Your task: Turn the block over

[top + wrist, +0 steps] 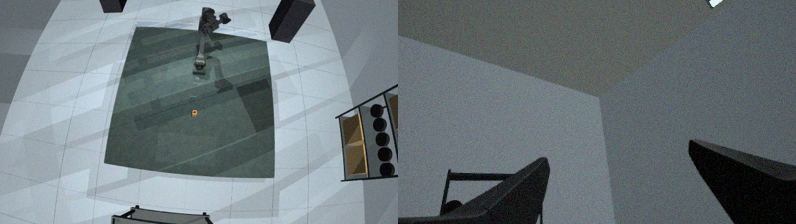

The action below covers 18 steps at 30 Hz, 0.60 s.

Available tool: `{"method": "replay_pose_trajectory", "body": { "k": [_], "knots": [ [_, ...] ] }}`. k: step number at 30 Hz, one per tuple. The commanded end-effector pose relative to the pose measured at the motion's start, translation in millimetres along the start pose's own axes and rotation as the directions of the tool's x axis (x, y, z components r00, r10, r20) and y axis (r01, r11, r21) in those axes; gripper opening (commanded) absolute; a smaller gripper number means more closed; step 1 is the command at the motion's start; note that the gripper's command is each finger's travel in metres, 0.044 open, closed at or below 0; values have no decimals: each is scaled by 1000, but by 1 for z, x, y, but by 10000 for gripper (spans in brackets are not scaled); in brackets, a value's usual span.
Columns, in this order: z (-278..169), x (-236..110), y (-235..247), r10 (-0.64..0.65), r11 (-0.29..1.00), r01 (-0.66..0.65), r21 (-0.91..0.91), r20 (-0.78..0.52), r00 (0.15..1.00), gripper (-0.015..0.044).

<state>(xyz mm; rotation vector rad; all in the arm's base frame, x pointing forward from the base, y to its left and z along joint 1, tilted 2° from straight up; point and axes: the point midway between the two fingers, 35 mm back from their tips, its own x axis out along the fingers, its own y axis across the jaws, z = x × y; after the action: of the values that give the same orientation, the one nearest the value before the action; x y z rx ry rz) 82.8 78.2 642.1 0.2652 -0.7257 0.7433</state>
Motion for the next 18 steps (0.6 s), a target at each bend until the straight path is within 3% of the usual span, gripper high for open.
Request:
{"method": "replay_pose_trajectory", "body": {
  "k": [1, 10, 18],
  "knots": [
    [-39, 17, -43, -91, 992, 99, 73, -102, 991, 440],
    [-109, 28, -104, -229, 963, 259, 74, -282, 932, 440],
    [-196, 20, -175, -378, 887, 460, 36, -516, 769, 440]
  ]
}}
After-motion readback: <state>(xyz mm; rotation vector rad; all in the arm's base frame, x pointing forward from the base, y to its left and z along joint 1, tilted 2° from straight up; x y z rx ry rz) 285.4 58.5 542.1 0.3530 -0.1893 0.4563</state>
